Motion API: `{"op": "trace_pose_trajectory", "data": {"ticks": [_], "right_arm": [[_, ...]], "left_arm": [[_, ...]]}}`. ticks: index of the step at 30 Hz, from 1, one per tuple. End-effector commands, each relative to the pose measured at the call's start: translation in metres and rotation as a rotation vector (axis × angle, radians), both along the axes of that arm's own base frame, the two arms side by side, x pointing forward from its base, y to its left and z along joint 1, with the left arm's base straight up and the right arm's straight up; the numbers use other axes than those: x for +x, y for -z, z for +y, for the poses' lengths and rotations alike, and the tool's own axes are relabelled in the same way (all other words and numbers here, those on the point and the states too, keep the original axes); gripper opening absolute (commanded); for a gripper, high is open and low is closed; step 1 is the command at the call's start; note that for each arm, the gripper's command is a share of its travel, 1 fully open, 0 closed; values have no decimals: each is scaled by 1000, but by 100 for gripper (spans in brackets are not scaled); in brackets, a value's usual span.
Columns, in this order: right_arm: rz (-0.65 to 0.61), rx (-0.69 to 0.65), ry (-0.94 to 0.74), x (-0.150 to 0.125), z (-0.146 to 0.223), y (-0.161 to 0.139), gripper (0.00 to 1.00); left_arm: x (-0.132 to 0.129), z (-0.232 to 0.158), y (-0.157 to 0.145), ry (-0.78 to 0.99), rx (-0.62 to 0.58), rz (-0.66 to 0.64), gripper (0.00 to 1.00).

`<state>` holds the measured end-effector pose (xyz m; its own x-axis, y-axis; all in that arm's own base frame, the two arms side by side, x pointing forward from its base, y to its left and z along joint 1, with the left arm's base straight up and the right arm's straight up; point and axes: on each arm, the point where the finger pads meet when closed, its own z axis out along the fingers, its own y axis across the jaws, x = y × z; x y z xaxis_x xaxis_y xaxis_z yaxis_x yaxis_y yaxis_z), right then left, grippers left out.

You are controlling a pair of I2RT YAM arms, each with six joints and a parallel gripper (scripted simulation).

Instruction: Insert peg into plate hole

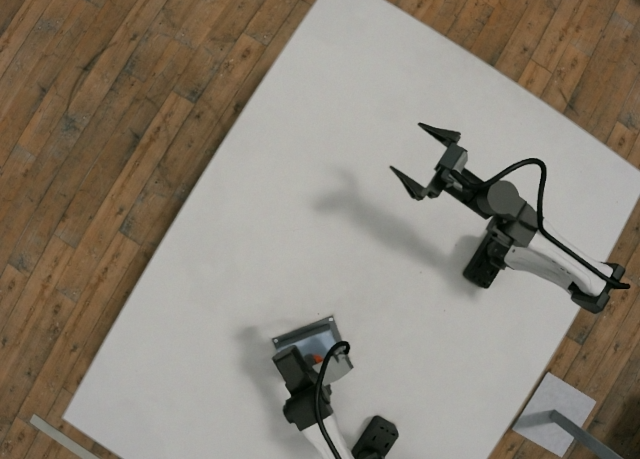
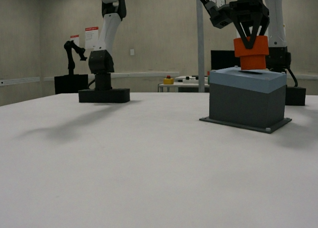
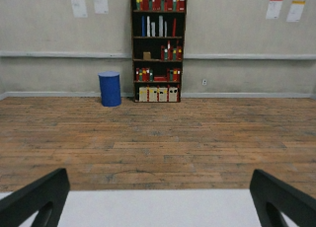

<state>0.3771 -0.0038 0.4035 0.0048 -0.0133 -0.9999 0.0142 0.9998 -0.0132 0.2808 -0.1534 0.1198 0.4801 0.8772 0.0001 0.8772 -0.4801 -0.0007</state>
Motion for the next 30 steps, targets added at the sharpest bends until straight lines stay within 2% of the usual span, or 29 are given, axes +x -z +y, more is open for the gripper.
{"op": "trace_pose_trajectory", "data": {"ticks": [1,7,11,13,16,22,28,30], "right_arm": [[13,1,-19,-5,7,2,100],[82,4,-125,-16,46,20,100],[155,-10,-266,-39,95,38,100],[155,-10,-266,-39,95,38,100],[201,-26,-380,-61,129,50,100],[285,-82,-664,-130,198,74,100],[334,-139,-878,-191,232,90,100],[334,-139,-878,-191,232,90,100]], "left_arm": [[2,-2,-7,-1,-13,-22,40],[3,-2,-8,-1,-15,-25,40],[3,-2,-9,-1,-16,-27,40],[3,-2,-9,-1,-16,-27,40],[3,-2,-9,-1,-17,-29,40],[4,-2,-10,-1,-19,-32,40],[4,-2,-11,-1,-21,-35,40],[4,-2,-11,-1,-21,-35,40]]}}
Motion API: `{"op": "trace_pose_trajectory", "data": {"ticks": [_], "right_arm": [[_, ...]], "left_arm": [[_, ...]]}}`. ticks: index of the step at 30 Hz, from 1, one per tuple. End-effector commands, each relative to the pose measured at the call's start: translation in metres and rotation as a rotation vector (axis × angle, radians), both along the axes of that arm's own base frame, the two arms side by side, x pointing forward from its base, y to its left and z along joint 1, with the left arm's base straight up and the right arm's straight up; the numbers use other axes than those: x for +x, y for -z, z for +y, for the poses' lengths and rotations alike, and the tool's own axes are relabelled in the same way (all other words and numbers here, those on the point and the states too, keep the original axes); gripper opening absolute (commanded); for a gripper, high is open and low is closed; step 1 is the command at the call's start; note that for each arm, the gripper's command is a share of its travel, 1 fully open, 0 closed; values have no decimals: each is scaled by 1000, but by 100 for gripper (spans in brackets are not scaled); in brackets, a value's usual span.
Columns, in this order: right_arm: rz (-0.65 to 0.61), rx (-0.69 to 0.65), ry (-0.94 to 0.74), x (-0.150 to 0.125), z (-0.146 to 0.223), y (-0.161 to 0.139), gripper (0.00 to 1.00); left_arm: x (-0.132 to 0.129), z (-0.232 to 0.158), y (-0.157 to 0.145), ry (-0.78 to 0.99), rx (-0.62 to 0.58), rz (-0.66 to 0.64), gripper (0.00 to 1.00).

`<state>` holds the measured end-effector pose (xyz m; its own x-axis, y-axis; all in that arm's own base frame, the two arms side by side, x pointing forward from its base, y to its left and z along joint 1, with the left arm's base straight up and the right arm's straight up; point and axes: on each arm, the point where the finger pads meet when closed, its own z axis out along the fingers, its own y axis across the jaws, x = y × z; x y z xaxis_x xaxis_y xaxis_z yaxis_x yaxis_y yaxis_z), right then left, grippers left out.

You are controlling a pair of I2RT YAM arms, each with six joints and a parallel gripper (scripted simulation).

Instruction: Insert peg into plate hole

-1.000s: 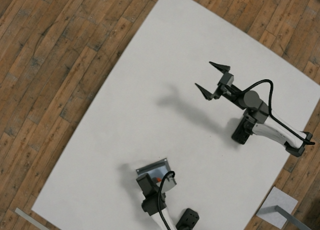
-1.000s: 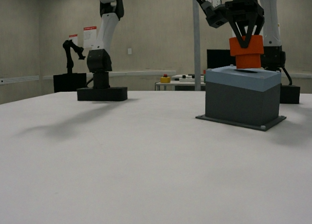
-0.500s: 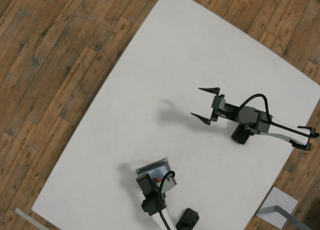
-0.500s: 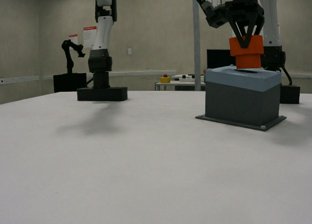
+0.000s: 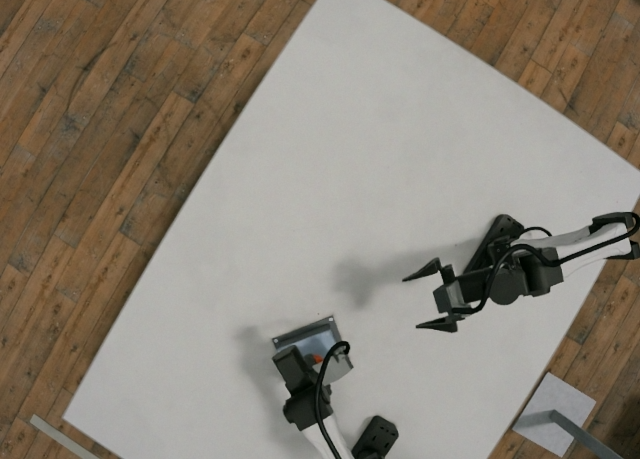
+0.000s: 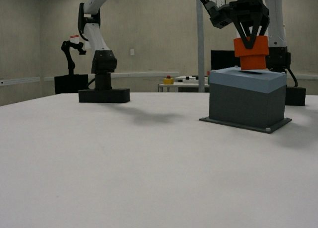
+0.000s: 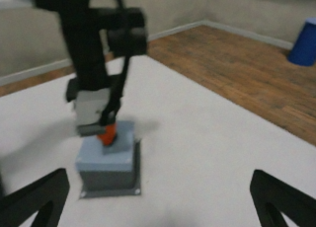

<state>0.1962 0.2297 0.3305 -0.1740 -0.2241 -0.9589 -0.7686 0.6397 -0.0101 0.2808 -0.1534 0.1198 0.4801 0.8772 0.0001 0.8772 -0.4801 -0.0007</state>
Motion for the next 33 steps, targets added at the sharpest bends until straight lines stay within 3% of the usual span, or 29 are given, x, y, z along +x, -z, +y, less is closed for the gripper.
{"op": "trace_pose_trajectory", "data": {"ticks": [1,8,20,23,24,27,28,33], "right_arm": [[49,-45,-34,-20,2,20,100],[61,-68,-166,-58,14,28,100],[55,-58,-186,-62,18,26,100],[54,-59,-187,-62,18,26,100],[55,-60,-187,-62,18,26,100],[55,-60,-187,-62,18,26,100],[55,-60,-187,-62,18,26,100],[55,-60,-187,-62,18,26,100]], "left_arm": [[4,-2,-11,-1,-21,-35,40],[4,-2,-11,-1,-21,-35,40],[4,-2,-11,-1,-21,-35,40],[4,-2,-11,-1,-21,-35,6],[5,-3,-16,-1,-29,-49,0],[3,-2,-23,-1,-30,-52,34],[3,-2,-27,-1,-30,-52,40],[3,-2,-38,-1,-18,-30,40]]}}
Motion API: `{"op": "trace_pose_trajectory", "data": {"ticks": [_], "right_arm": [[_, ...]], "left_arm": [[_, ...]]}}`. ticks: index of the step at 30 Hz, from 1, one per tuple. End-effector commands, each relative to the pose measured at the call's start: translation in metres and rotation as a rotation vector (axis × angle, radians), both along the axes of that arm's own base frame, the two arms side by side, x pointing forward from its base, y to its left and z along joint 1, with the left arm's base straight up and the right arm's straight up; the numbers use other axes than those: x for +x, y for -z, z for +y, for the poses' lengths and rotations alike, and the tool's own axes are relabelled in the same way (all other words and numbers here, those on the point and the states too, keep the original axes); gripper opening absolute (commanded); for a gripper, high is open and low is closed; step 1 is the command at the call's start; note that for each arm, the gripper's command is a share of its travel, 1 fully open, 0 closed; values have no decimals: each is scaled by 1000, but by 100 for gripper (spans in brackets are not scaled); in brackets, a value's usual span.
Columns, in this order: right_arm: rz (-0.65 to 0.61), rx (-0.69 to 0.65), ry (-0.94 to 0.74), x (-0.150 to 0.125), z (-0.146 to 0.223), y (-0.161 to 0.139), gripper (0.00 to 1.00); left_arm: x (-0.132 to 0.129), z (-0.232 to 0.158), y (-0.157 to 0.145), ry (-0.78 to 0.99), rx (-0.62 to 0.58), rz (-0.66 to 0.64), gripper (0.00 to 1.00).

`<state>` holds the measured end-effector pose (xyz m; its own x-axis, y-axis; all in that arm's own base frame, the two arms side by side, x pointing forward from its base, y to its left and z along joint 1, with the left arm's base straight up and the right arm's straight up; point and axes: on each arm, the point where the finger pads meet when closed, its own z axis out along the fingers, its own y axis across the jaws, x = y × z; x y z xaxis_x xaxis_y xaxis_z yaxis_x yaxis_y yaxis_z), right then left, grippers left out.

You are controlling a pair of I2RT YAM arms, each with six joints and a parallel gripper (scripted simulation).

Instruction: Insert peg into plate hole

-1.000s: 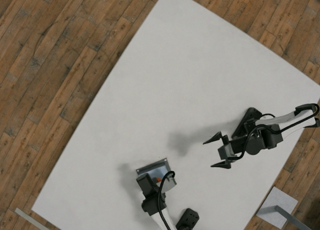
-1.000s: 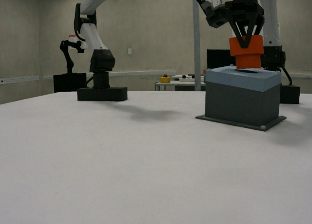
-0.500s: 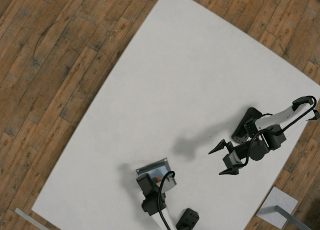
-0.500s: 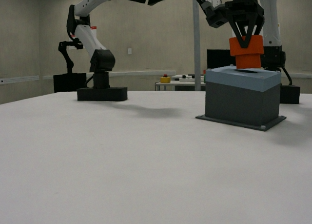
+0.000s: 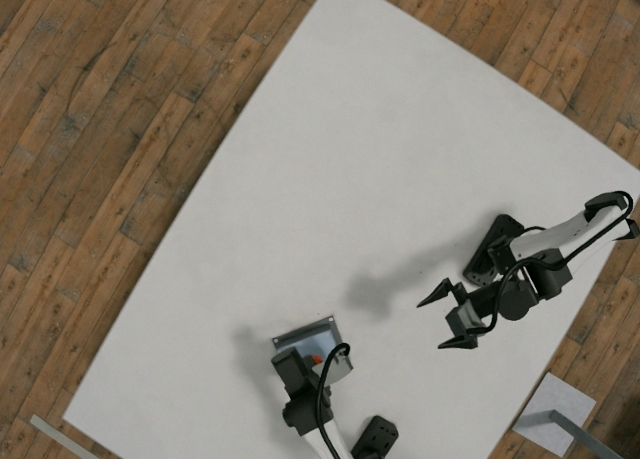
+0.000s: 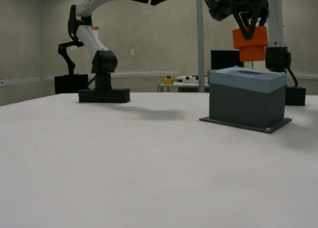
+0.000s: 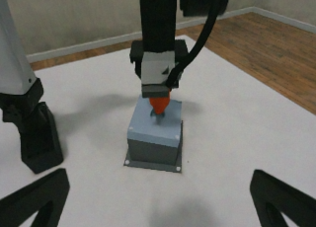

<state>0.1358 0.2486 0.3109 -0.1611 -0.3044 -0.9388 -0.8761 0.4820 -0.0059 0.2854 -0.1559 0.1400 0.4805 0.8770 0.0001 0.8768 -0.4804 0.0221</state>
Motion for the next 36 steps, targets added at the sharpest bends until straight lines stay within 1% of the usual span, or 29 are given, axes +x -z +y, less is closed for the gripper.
{"op": "trace_pose_trajectory", "data": {"ticks": [1,3,7,8,9,13,18,19,20,21,23,24,27,36], "right_arm": [[14,-10,4,-1,-1,6,100],[14,-10,4,-1,-1,6,100],[14,-10,4,-1,-1,6,100],[14,-10,4,-1,-1,6,100],[14,-10,4,-1,-1,6,100],[14,-10,4,-1,-1,6,100],[14,-10,4,-1,-1,6,100],[14,-10,4,-1,-1,6,100],[14,-10,4,-1,-1,6,100],[14,-10,4,-1,-1,6,100],[14,-10,4,-1,-1,6,100],[14,-10,4,-1,-1,6,100],[14,-10,4,-1,-1,6,100],[14,-10,4,-1,-1,6,100]], "left_arm": [[-1,0,-17,-2,-7,-10,40],[-5,-3,-17,43,-31,22,40],[-8,-7,-5,169,-95,147,40],[-3,-6,-3,150,-86,137,40],[-5,-6,-2,157,-90,151,40],[6,-3,8,146,-90,187,40],[4,-3,6,142,-82,155,40],[-1,-4,5,158,-88,165,40],[-6,-4,9,176,-88,196,40],[-3,-4,12,177,-88,203,40],[9,-3,15,155,-78,179,40],[10,-3,14,154,-80,174,40],[6,-2,13,157,-88,195,40],[6,-2,12,145,-90,199,40]]}}
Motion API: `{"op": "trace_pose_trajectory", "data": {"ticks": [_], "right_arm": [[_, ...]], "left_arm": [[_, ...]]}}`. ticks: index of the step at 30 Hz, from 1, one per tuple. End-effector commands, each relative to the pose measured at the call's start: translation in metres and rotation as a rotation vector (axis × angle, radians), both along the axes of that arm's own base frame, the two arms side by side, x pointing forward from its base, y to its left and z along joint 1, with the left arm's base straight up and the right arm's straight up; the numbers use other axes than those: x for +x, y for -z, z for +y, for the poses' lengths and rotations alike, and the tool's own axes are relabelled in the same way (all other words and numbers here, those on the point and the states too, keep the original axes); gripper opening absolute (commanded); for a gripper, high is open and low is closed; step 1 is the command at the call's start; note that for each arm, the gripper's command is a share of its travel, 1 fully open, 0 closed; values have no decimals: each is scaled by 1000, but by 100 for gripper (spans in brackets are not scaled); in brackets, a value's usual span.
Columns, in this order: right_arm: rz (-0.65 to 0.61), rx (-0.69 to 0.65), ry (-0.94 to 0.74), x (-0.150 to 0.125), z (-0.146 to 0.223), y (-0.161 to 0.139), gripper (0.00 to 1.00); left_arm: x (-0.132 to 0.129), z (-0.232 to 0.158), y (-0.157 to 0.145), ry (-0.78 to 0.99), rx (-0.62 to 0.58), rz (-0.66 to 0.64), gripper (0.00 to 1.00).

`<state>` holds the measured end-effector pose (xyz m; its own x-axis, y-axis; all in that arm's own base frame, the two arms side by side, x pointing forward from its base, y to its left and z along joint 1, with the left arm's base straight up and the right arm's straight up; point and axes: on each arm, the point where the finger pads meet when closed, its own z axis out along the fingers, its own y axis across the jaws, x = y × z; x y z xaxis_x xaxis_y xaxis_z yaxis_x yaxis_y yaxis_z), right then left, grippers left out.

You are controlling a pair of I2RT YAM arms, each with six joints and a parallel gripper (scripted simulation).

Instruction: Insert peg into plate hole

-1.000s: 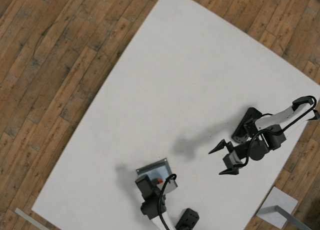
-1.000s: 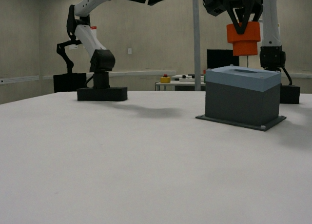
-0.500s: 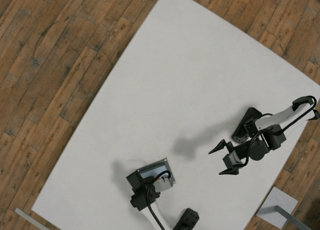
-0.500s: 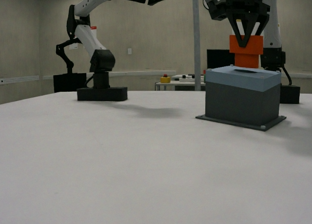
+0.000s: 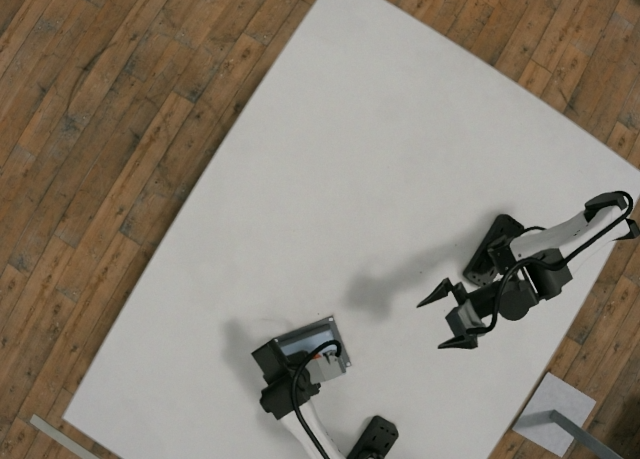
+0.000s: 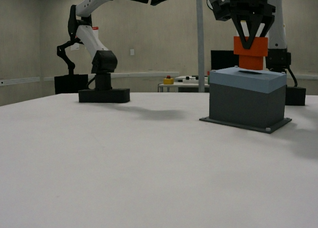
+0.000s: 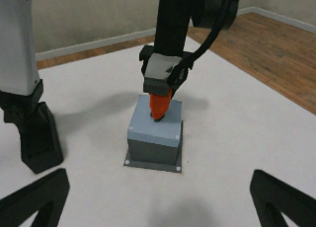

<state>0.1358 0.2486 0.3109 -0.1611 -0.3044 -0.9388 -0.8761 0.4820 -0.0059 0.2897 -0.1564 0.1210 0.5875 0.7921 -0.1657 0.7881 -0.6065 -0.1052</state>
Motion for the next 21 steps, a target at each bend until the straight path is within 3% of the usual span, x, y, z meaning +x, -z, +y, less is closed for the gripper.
{"op": "trace_pose_trajectory", "data": {"ticks": [1,21], "right_arm": [[14,-10,4,-1,-1,6,100],[14,-10,4,-1,-1,6,100]], "left_arm": [[1,-2,-7,-2,-19,4,40],[0,-2,-4,-12,-22,-37,40]]}}
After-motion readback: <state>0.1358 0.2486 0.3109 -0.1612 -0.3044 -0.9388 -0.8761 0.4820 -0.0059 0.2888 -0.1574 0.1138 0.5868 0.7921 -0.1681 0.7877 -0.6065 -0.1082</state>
